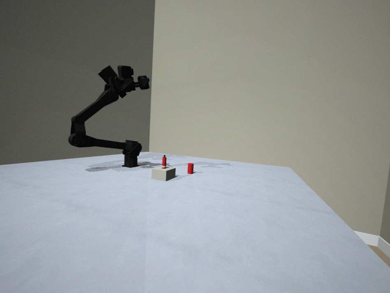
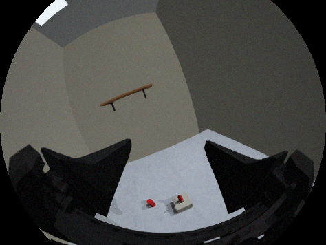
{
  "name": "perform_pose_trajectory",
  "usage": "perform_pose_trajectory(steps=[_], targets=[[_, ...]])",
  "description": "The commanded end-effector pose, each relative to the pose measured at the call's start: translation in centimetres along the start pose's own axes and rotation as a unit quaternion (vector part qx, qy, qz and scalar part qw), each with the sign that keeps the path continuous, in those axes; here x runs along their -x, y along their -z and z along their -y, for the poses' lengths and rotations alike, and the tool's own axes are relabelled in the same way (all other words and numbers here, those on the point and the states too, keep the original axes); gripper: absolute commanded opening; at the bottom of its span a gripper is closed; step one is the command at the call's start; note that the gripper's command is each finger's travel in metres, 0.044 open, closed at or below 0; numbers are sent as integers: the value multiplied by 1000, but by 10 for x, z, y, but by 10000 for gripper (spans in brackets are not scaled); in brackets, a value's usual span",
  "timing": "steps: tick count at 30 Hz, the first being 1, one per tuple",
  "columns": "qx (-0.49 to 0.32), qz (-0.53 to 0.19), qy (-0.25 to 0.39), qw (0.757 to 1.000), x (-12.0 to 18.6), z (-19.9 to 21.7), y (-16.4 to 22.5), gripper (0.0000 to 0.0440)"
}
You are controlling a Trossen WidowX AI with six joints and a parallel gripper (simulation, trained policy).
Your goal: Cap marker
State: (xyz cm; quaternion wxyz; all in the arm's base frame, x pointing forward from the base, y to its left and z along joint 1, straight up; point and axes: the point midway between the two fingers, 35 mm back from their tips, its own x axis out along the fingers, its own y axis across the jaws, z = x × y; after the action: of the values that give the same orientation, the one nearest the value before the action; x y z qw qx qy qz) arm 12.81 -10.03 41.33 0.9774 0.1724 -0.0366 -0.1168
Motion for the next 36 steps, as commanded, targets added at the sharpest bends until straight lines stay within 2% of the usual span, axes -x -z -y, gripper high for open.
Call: perform_pose_trajectory(steps=[1,6,8,36], targets=[[4,1,-1,1000,0,-2,1,375],[32,6,-8,999,0,-12,4,247],[44,8,-12,999,1,-17,6,223],[168,8,-77,983,2,-69,25,278]])
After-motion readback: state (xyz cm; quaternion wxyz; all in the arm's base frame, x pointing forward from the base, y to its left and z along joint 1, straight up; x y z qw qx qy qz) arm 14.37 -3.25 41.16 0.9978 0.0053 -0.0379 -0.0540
